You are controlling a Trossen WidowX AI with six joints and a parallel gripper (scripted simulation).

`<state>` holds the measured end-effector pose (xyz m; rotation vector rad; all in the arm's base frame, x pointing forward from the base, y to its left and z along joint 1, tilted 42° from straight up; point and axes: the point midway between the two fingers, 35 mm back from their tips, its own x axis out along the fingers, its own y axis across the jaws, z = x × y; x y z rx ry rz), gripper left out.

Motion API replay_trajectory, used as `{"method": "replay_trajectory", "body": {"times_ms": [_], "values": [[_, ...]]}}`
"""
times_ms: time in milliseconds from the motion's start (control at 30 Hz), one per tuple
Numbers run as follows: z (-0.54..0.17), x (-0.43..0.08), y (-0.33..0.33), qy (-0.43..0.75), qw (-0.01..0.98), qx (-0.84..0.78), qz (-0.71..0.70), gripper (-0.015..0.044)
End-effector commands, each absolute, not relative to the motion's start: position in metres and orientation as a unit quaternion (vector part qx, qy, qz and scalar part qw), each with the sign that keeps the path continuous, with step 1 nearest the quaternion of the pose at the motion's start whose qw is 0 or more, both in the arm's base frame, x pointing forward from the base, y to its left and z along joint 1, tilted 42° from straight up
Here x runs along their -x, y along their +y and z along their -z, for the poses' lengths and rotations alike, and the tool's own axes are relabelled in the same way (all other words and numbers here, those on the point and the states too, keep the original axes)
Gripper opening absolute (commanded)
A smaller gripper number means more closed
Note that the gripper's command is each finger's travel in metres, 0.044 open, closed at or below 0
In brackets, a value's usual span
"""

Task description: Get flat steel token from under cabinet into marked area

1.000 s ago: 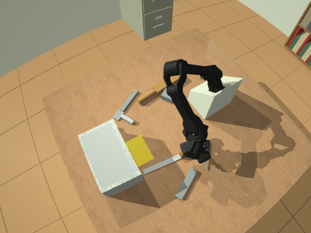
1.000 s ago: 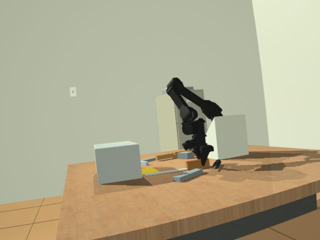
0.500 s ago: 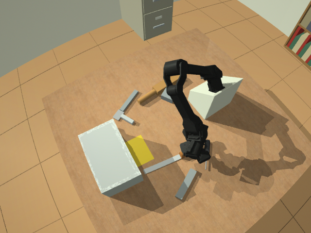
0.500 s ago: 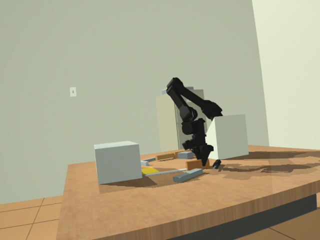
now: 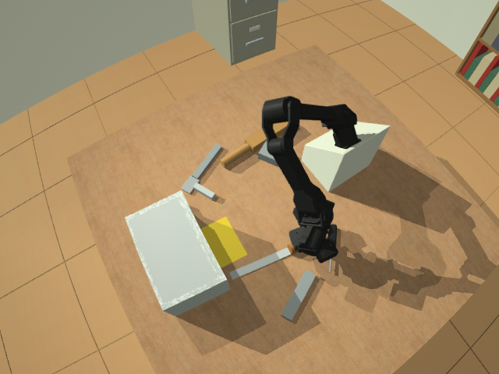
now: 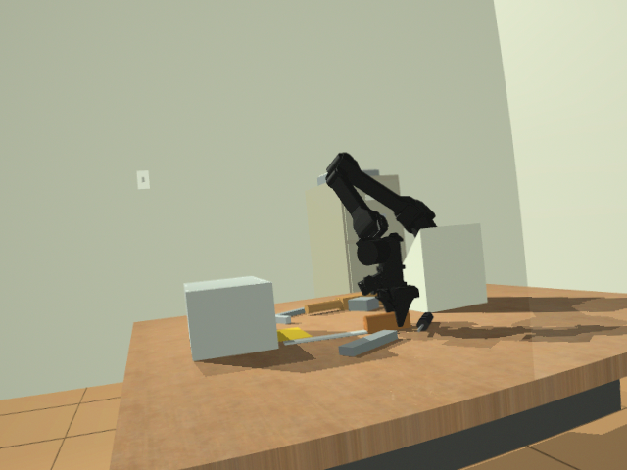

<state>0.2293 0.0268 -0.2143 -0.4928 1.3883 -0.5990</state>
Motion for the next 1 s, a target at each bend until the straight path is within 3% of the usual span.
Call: {"method": "replay_trajectory", "body": {"times_ms": [0,67,333,433,967], "values": [[0.214,-0.230,0.027,0.623,0.700,0.221,0.269,0.0191],[0.214,-0.230,0.027,0.623,0.700,0.221,0.269,0.0139],[0.214,-0.230,0.027,0.623,0.700,0.221,0.269,0.0085],[0.214,-0.230,0.027,0.623,0.700,0.221,0.269,0.0006],[0.211,-0.248,0.026,0.617,0.705,0.208,0.282,0.0000]]}}
